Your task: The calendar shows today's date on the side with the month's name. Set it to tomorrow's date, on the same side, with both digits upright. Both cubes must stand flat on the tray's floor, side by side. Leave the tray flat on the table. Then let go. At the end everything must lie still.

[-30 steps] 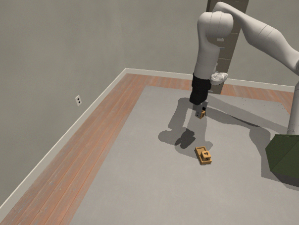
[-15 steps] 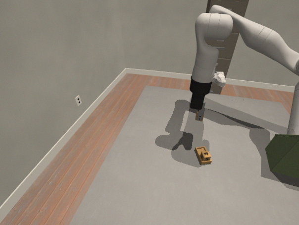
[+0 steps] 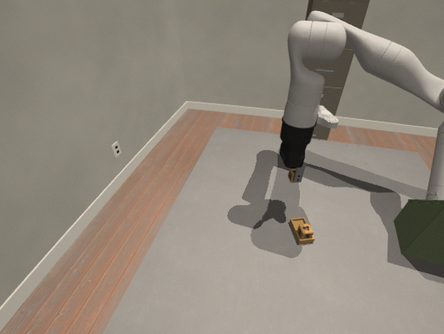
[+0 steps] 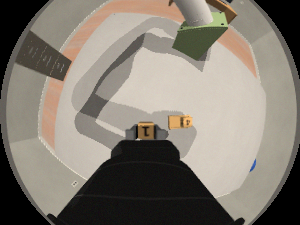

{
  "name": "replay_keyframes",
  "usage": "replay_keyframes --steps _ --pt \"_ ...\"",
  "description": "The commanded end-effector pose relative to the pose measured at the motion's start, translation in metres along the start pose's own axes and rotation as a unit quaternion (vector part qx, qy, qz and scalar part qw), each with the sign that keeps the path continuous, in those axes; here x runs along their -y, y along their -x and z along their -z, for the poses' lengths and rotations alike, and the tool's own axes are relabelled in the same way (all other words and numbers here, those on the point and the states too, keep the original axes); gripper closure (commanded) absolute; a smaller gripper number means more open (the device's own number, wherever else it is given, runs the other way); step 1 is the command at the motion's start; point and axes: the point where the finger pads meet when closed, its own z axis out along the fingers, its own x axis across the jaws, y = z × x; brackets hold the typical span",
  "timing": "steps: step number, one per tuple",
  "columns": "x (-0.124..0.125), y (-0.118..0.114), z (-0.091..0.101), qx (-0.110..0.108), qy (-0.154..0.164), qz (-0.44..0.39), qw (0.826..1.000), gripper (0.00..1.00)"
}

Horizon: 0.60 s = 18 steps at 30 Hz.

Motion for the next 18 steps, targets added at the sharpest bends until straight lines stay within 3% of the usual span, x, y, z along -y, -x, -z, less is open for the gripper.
replay_keyframes --steps 1,18 --pt "-0.0004 -0.0029 0.0003 -0.001 0.000 0.005 1.000 0.43" --pt "-0.0016 -0.0043 0.0002 -0.001 0.000 0.030 1.000 0.43"
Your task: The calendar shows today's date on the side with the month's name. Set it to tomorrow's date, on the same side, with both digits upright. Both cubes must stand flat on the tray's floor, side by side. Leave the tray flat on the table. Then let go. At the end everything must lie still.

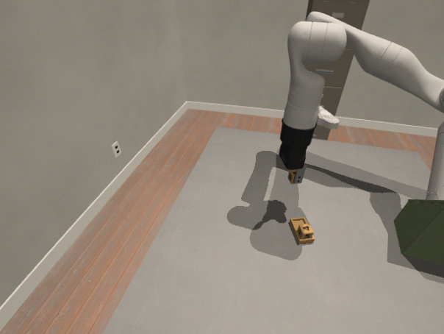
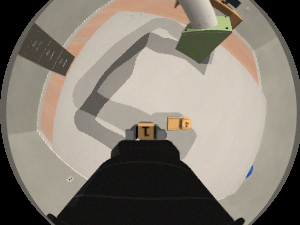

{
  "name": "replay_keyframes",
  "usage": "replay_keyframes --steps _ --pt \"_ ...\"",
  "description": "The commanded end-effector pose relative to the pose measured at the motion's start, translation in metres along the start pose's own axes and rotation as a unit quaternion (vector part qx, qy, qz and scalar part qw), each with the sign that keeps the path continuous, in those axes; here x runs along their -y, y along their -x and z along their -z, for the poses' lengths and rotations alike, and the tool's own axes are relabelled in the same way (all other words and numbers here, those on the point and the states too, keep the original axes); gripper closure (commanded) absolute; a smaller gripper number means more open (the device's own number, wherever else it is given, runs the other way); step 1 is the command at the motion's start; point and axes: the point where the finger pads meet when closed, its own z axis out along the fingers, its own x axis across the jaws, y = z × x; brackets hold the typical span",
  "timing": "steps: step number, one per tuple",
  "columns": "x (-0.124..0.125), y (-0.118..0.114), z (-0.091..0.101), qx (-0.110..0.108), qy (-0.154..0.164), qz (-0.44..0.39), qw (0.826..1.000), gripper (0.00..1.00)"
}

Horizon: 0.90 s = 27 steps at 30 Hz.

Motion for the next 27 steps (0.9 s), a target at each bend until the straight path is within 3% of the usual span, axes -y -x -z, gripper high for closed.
replay_keyframes --steps 1,17,27 --pt "0.000 0.000 0.001 0.000 0.001 0.000 1.000 0.43" --pt "-0.001 0.000 -0.013 0.000 0.001 0.000 1.000 0.43" --pt "-0.001 0.000 -0.058 0.000 0.001 0.000 1.000 0.43"
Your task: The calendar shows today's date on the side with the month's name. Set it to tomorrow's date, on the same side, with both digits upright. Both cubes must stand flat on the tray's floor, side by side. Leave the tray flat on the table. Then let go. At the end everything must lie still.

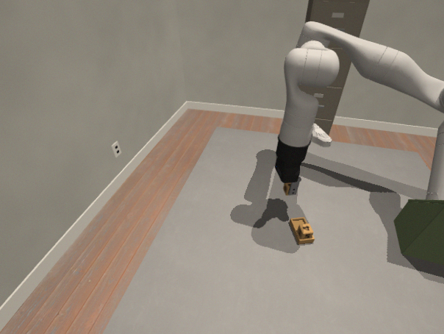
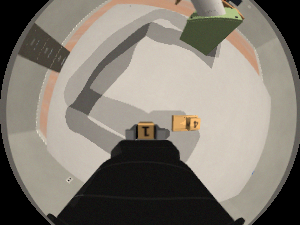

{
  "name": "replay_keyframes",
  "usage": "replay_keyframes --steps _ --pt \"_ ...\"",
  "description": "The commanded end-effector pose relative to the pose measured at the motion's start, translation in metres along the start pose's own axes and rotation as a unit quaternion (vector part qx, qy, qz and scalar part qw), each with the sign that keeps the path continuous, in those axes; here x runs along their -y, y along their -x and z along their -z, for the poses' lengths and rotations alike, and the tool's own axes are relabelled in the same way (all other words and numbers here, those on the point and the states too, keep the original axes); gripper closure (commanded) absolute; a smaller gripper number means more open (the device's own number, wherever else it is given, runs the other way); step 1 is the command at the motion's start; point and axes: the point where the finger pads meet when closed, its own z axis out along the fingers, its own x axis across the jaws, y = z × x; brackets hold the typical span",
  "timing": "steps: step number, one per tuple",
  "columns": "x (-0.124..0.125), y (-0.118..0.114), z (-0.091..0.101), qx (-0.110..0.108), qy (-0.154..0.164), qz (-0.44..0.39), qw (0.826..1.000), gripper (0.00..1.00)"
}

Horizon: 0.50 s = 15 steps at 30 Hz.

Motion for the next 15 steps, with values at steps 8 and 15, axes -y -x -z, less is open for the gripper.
replay_keyframes --steps 8,15 --pt "0.005 -0.002 -0.035 -0.003 -0.007 0.001 1.000 0.43" --pt "0.005 -0.002 -0.047 -0.003 -0.007 0.001 1.000 0.43"
